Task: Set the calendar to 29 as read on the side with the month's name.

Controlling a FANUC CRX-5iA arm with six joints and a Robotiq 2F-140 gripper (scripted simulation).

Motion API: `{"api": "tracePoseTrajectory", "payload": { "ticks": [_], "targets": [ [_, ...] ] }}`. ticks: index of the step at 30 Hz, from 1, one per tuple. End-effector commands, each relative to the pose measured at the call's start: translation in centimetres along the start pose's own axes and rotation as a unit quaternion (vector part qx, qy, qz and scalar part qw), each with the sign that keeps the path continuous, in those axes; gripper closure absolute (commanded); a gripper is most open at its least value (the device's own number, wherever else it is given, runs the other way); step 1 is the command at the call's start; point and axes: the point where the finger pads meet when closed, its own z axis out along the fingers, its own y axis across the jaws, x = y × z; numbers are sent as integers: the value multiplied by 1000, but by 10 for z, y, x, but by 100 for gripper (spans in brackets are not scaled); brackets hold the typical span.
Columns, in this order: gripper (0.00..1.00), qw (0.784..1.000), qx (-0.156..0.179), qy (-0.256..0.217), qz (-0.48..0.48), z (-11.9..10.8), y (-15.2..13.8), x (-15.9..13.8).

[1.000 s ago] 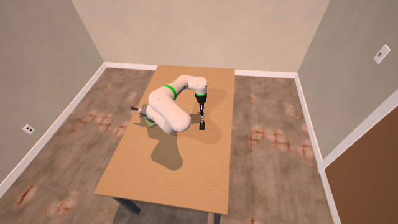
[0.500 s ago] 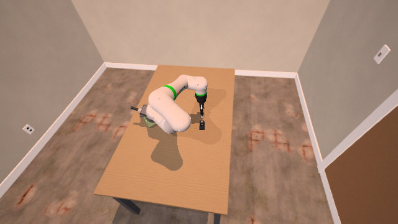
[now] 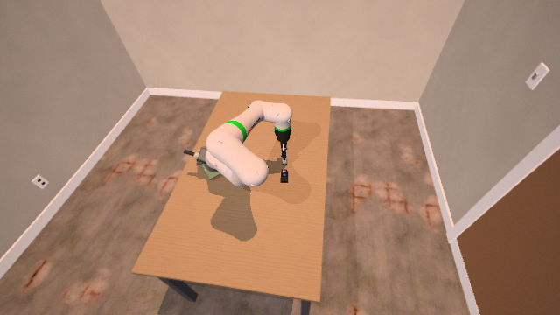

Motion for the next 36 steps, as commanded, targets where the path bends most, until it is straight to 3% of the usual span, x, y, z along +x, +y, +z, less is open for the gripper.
{"api": "tracePoseTrajectory", "payload": {
  "ticks": [1,8,17,18,36],
  "targets": [
    [71,1000,0,0,0,-20,0,0],
    [71,1000,0,0,0,-53,0,0],
    [71,1000,0,0,0,-61,0,0],
    [0,1000,0,0,0,-61,0,0],
    [0,1000,0,0,0,-61,0,0]
  ]
}}
